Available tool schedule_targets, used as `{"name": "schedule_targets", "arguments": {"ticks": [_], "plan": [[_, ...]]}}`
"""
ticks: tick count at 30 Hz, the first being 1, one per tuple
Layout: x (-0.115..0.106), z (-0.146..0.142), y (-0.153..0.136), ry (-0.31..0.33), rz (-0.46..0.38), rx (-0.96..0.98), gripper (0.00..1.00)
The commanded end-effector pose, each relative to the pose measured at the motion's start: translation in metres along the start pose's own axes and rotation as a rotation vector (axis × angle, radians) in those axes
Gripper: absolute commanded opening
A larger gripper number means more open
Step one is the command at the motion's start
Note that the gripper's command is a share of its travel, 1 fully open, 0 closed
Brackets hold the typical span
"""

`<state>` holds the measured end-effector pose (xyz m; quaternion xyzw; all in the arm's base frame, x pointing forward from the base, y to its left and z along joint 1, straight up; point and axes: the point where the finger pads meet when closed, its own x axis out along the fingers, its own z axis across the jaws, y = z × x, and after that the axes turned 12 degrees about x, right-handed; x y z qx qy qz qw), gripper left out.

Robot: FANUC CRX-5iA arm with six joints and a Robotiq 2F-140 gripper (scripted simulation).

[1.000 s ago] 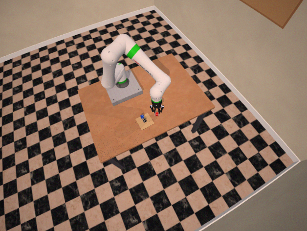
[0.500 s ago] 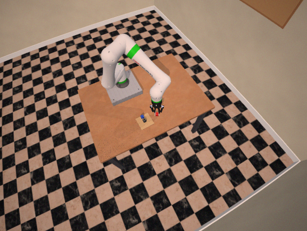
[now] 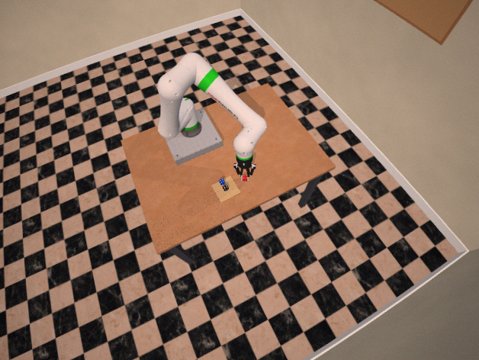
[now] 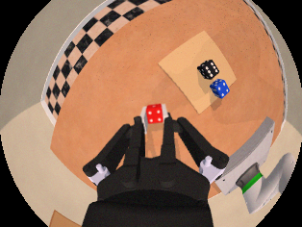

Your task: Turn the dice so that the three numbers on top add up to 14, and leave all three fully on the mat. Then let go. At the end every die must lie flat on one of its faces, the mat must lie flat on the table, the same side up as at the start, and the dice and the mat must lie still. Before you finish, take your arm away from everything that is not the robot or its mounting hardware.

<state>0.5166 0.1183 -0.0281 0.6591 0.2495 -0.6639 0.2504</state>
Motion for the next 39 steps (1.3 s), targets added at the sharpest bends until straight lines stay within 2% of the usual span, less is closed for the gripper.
{"name": "schedule_targets", "arguments": {"ticks": [1,10,19,23,36,39], "plan": [[0.000,0.000,0.000,0.000,0.000,0.000,0.16],[-0.015,0.000,0.000,0.000,0.000,0.000,0.16],[-0.079,0.000,0.000,0.000,0.000,0.000,0.16],[-0.097,0.000,0.000,0.000,0.000,0.000,0.16],[-0.100,0.000,0.000,0.000,0.000,-0.001,0.16],[-0.101,0.005,0.014,0.000,0.000,-0.062,0.16]]}}
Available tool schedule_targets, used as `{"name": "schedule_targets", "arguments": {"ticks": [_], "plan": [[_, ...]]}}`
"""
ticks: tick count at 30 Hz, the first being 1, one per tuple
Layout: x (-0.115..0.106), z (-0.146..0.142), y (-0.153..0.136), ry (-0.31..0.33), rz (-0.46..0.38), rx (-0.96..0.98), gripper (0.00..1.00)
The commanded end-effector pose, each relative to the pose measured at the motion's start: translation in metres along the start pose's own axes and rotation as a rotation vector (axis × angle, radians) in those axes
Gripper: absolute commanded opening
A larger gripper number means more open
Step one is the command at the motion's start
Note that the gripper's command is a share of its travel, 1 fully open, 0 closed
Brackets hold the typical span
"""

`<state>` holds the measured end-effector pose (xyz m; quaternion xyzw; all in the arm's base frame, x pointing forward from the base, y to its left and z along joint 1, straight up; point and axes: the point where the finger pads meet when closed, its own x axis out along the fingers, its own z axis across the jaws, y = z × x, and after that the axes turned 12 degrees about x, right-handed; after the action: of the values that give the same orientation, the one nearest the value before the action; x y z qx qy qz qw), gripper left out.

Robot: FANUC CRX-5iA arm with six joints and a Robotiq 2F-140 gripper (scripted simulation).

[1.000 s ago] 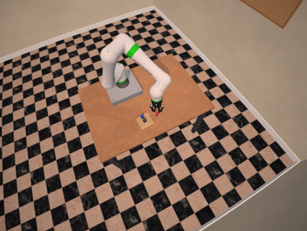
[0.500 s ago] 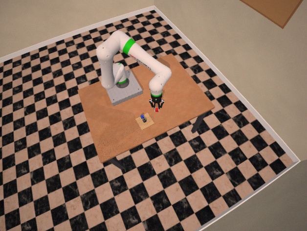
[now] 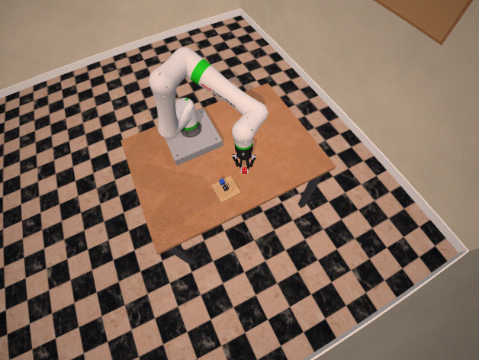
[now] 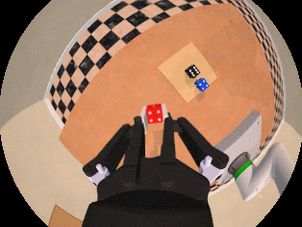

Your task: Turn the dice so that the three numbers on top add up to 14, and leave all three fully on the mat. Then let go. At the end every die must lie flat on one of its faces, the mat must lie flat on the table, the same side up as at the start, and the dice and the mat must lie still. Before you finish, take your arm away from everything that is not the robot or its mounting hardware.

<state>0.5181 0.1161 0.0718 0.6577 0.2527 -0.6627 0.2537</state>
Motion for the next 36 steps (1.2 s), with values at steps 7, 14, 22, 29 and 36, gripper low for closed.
{"name": "schedule_targets", "arguments": {"ticks": [7,14,22,29,36], "plan": [[-0.003,0.027,0.065,0.000,0.000,-0.288,0.16],[-0.004,0.050,0.107,0.000,0.000,-0.478,0.16],[-0.005,0.065,0.130,0.000,0.000,-0.586,0.16],[-0.005,0.065,0.130,0.000,0.000,-0.586,0.16],[-0.002,0.065,0.130,0.000,0.000,-0.586,0.16]]}}
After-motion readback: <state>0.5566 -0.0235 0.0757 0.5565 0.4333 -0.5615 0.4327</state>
